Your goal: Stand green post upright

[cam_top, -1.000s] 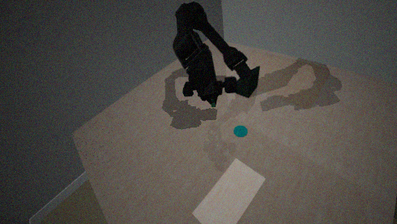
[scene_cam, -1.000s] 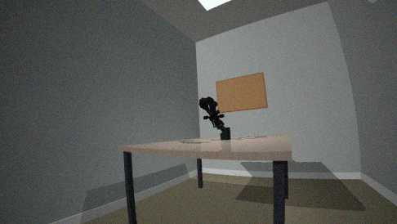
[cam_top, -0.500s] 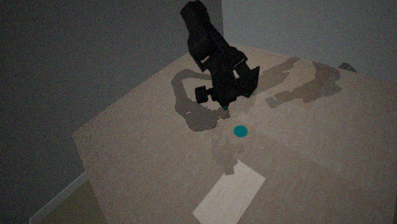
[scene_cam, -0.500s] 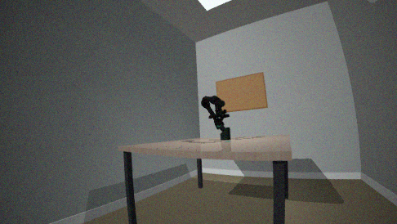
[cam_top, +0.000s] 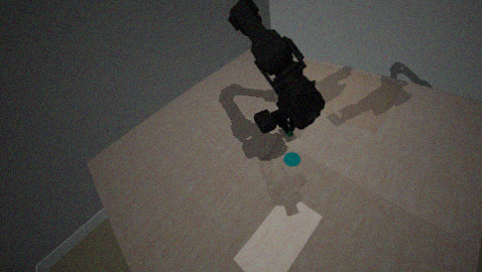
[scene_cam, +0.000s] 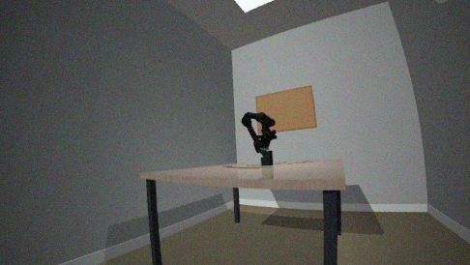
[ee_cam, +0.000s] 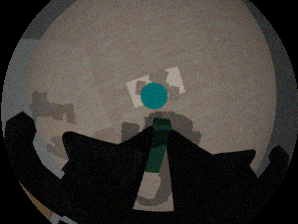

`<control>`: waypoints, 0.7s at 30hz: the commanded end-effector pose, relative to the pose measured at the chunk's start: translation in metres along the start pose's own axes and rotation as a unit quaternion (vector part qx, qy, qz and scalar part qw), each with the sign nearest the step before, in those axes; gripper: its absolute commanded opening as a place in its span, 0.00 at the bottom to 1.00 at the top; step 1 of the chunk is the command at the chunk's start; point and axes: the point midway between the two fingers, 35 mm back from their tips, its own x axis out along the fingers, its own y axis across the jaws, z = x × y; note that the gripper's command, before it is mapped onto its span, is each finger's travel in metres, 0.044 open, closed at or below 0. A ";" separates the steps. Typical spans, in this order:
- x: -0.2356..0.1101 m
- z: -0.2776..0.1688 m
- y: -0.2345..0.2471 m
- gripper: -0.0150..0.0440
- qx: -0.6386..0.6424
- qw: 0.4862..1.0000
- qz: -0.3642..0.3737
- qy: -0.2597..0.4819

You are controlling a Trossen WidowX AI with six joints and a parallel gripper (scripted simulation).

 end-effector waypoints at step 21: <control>0.012 0.009 0.014 0.29 -0.026 0.998 0.041 -0.036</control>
